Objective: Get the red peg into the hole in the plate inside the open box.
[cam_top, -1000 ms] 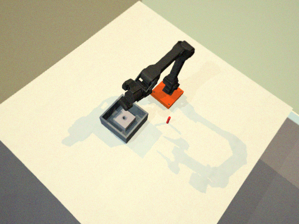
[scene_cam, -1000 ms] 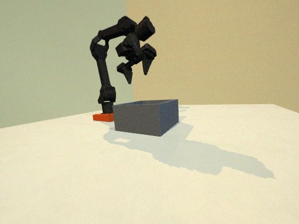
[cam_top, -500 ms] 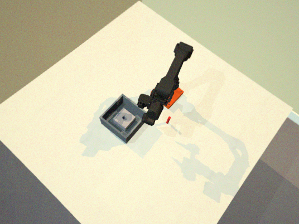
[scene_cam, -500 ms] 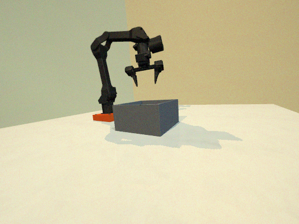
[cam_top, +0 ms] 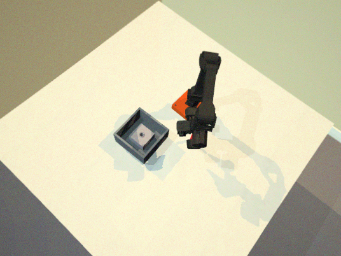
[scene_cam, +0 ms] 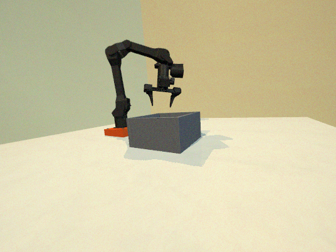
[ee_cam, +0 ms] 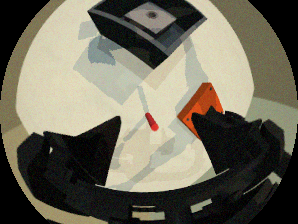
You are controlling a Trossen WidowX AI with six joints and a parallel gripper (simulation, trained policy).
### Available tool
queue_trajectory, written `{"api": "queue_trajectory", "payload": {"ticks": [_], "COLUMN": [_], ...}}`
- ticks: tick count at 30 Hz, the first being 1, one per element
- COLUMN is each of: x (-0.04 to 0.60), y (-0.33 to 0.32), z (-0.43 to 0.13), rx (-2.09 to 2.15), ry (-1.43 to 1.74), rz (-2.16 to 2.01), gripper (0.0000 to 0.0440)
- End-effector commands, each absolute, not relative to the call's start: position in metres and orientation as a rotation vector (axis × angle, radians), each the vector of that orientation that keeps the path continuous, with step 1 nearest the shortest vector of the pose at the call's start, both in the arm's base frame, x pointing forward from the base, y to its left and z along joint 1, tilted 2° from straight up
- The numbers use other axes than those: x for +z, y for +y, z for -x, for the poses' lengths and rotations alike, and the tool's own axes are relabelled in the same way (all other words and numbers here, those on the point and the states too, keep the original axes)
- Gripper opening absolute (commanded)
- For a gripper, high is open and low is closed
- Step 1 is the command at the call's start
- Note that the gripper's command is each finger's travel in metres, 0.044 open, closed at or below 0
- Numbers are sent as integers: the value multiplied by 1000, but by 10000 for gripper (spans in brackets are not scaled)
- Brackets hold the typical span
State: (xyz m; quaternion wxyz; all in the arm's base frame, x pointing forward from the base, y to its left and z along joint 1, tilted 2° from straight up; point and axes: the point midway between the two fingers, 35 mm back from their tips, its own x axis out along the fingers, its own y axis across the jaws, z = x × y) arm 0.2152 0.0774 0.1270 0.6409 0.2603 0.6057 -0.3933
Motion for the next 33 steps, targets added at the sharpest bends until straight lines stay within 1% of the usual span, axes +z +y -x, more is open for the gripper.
{"api": "queue_trajectory", "payload": {"ticks": [1, 18, 20, 22, 33], "x": [112, 37, 31, 26, 9], "y": [88, 100, 99, 98, 93], "z": [-205, -192, -192, -190, -183], "rx": [-875, -791, -782, -777, -802], "ry": [1418, 1385, 1385, 1392, 1441], "rz": [-544, -422, -408, -392, -354], "gripper": [440, 440, 433, 404, 116]}}
